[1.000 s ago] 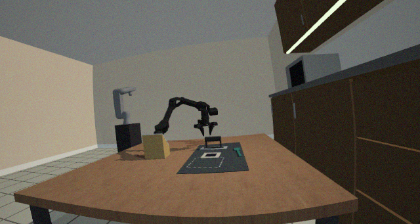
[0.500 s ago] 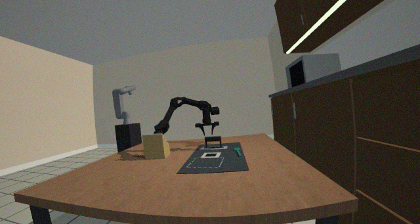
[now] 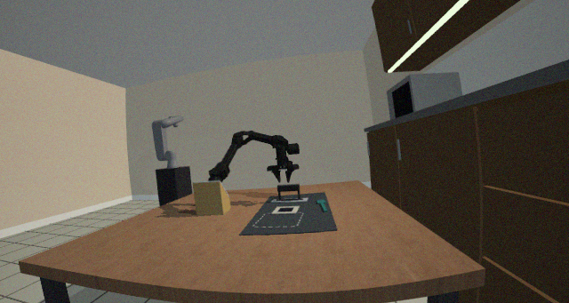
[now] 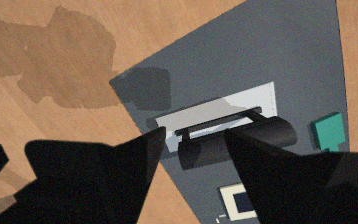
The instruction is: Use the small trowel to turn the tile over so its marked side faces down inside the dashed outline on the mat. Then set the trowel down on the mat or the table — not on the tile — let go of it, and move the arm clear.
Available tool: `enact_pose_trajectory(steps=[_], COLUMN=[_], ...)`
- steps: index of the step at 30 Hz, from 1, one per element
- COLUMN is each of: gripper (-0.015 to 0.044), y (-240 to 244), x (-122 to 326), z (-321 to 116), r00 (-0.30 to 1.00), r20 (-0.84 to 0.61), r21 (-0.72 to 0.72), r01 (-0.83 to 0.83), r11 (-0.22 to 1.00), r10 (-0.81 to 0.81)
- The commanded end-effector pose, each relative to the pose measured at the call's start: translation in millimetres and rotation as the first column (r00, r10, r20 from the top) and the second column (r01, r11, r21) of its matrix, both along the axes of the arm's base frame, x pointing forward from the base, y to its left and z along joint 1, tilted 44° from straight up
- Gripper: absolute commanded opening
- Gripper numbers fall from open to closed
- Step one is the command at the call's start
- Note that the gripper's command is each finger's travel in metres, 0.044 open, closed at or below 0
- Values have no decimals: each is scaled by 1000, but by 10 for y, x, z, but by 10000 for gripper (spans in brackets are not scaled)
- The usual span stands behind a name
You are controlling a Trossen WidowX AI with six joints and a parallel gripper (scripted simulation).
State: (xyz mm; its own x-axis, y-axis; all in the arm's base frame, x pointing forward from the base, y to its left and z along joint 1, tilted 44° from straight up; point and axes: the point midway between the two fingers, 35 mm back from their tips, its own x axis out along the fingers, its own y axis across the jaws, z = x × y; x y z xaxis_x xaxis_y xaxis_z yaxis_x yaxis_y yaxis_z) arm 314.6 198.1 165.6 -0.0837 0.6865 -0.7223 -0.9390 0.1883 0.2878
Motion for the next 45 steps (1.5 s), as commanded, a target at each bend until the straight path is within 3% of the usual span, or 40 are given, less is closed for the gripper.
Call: enact_pose_trajectory(steps=[1, 15, 33, 45], gripper=[270, 270, 270, 270], y=[-30, -172, -359, -299], x=[39, 171, 322, 321], z=[-29, -114, -223, -288], r00=[990, 810, 336, 331], r20=[-100, -397, -615, -616], r21=[-15, -142, -407, -410], r01=[98, 410, 640, 641], r11=[995, 901, 652, 649], r10=[-99, -432, -714, -715])
